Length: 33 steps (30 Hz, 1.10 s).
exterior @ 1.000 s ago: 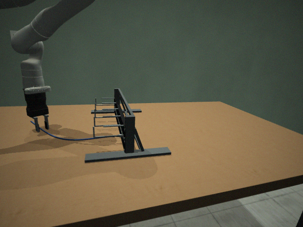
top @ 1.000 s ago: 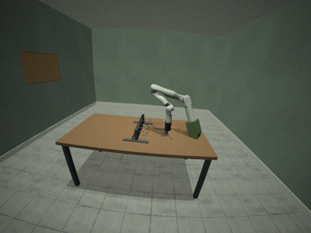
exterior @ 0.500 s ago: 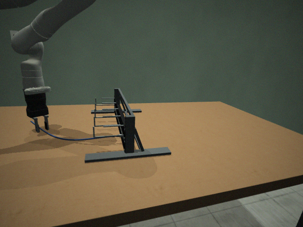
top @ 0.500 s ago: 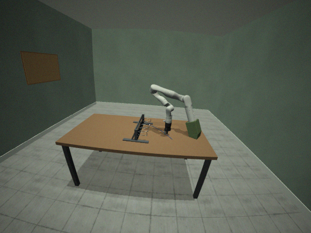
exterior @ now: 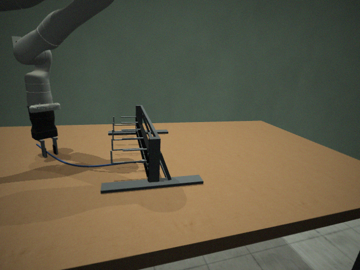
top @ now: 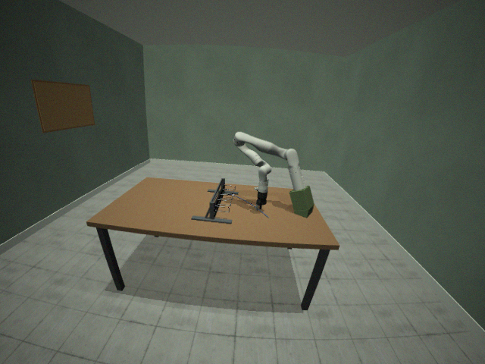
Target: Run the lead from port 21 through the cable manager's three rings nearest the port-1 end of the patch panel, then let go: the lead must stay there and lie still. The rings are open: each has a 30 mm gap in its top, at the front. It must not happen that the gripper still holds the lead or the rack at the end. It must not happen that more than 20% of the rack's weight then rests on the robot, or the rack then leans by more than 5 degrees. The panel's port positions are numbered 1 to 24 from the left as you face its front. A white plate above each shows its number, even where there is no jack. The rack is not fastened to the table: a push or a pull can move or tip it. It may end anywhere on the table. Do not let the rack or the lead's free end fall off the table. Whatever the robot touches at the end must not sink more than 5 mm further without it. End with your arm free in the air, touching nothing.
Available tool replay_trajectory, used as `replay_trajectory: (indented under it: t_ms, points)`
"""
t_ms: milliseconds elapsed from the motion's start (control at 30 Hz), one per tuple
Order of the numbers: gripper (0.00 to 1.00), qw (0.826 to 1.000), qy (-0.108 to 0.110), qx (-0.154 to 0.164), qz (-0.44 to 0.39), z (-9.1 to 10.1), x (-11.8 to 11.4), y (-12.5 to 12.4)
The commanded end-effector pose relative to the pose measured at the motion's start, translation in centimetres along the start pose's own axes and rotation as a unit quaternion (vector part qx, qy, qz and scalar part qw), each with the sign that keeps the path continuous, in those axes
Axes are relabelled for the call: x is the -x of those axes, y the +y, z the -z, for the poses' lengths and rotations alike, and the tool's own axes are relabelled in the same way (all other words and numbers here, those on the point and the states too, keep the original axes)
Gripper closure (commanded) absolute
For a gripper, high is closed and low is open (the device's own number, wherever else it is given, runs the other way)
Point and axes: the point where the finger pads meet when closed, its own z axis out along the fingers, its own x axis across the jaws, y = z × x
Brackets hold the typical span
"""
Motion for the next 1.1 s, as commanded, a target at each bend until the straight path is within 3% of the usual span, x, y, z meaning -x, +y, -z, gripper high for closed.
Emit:
replay_trajectory:
  t_ms: [0, 733, 767, 1067]
  points:
    - [0.33, 1.0, -0.001, 0.0, 0.0, 0.04, 0.04, 0.0]
    - [0.33, 1.0, -0.001, 0.0, 0.0, 0.04, 0.04, 0.0]
    - [1.0, 1.0, -0.001, 0.0, 0.0, 0.04, 0.04, 0.0]
    - [1.0, 1.0, -0.001, 0.0, 0.0, 0.04, 0.04, 0.0]
